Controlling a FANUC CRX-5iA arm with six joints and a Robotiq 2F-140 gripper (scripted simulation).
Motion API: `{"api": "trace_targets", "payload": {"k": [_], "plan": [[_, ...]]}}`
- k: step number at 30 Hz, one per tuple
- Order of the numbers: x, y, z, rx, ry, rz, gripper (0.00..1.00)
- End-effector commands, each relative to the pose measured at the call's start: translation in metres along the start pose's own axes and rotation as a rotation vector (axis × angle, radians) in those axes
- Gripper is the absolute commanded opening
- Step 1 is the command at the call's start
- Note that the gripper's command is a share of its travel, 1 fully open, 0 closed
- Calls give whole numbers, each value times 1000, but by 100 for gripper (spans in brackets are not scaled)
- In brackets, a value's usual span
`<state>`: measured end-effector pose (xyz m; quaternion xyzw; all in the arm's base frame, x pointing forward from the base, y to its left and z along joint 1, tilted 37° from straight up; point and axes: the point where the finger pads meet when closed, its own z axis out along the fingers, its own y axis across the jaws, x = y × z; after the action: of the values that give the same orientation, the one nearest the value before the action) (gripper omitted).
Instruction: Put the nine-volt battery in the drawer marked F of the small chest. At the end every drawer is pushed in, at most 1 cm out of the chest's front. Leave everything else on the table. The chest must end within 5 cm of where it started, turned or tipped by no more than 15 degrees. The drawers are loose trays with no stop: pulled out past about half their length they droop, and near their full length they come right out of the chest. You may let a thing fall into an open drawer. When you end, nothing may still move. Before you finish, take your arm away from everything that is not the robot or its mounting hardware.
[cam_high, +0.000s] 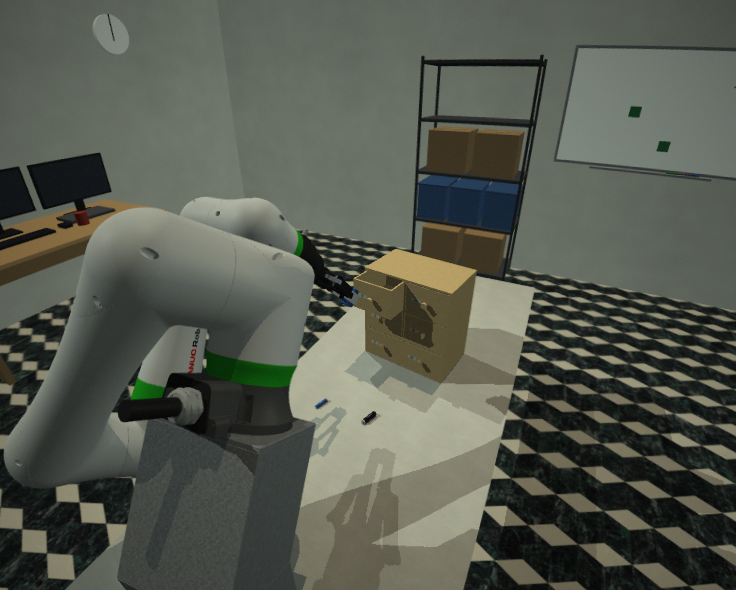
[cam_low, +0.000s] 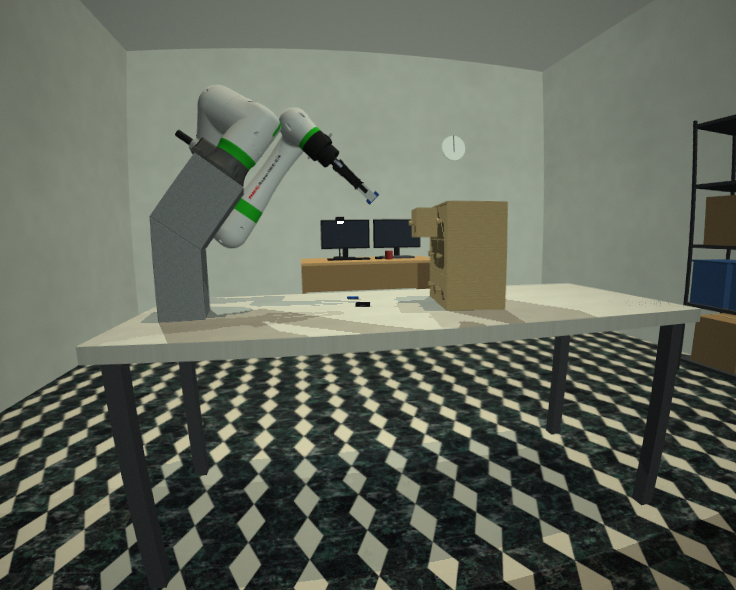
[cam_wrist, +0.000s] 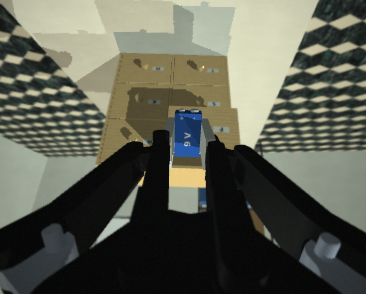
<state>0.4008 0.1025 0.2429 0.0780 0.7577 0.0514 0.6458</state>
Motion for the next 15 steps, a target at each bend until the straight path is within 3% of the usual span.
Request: {"api": "trace_targets", "payload": {"k": [1,15], "plan": [[-8,0,9,0,2,0,14],[-39,0,40,0,2,0,14]]}}
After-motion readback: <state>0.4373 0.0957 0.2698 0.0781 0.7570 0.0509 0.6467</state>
